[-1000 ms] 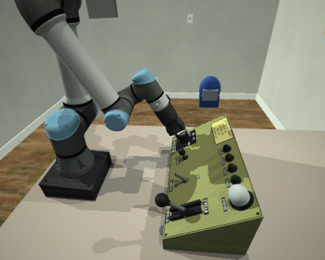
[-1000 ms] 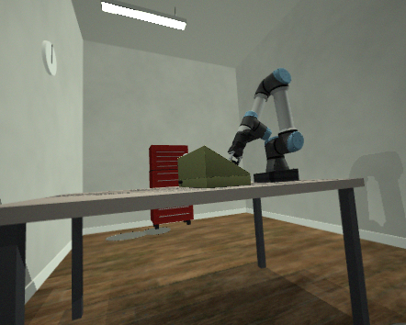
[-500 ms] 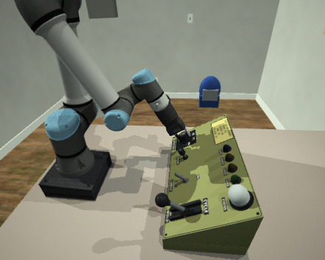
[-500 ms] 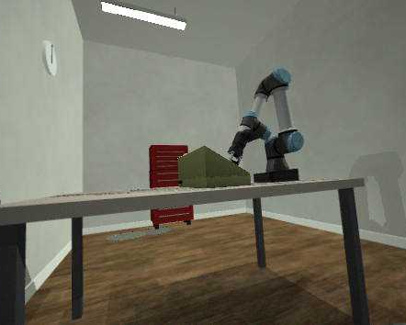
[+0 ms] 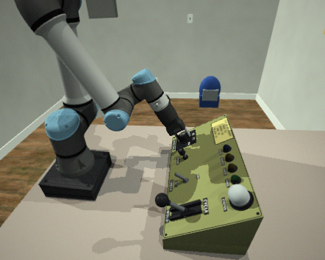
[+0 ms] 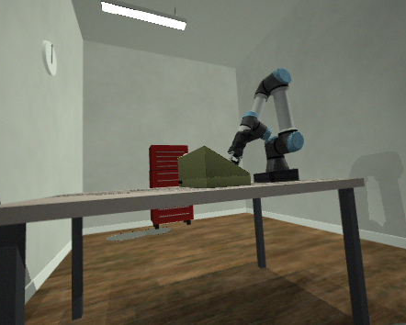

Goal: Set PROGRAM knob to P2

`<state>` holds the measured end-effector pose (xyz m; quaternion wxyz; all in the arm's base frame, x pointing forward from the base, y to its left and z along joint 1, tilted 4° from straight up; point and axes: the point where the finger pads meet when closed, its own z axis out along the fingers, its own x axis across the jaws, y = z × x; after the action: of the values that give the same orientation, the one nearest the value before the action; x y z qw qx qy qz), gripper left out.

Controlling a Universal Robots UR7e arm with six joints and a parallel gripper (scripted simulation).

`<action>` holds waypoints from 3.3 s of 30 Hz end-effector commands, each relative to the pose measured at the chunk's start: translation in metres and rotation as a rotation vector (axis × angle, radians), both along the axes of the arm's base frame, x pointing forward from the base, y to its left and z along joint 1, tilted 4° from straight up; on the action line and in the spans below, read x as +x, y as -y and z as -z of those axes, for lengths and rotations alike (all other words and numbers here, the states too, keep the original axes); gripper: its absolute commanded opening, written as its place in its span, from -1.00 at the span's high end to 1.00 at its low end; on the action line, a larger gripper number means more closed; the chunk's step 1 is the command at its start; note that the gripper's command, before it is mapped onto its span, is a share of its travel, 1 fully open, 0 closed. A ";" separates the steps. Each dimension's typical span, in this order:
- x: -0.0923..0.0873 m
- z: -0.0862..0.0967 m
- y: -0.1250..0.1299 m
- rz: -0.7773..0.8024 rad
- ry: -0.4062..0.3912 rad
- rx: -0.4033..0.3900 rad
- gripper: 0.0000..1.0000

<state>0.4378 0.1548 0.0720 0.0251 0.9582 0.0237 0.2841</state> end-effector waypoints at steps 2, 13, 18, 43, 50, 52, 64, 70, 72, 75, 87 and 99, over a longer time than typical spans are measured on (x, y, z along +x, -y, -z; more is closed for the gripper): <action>0.000 0.000 0.000 0.000 0.001 0.000 1.00; 0.000 0.000 0.000 0.000 0.001 0.000 -1.00; 0.000 0.000 0.000 0.000 0.001 0.000 -1.00; -0.003 -0.005 0.000 0.000 0.001 0.000 -1.00; -0.007 -0.012 -0.001 0.000 0.001 0.000 -1.00; -0.009 -0.015 -0.001 0.000 0.001 0.000 -1.00; -0.024 -0.038 -0.002 0.000 0.001 0.000 -1.00; -0.035 -0.055 -0.002 0.000 0.001 0.000 -1.00; -0.039 -0.061 -0.003 0.000 0.001 0.000 -1.00; -0.045 -0.070 -0.003 0.000 0.001 0.000 -1.00; -0.062 -0.096 -0.004 0.000 0.001 0.000 -1.00; -0.073 -0.113 -0.005 0.000 0.001 0.000 -1.00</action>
<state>0.3676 0.1594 0.1802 0.0251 0.9580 0.0240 0.2847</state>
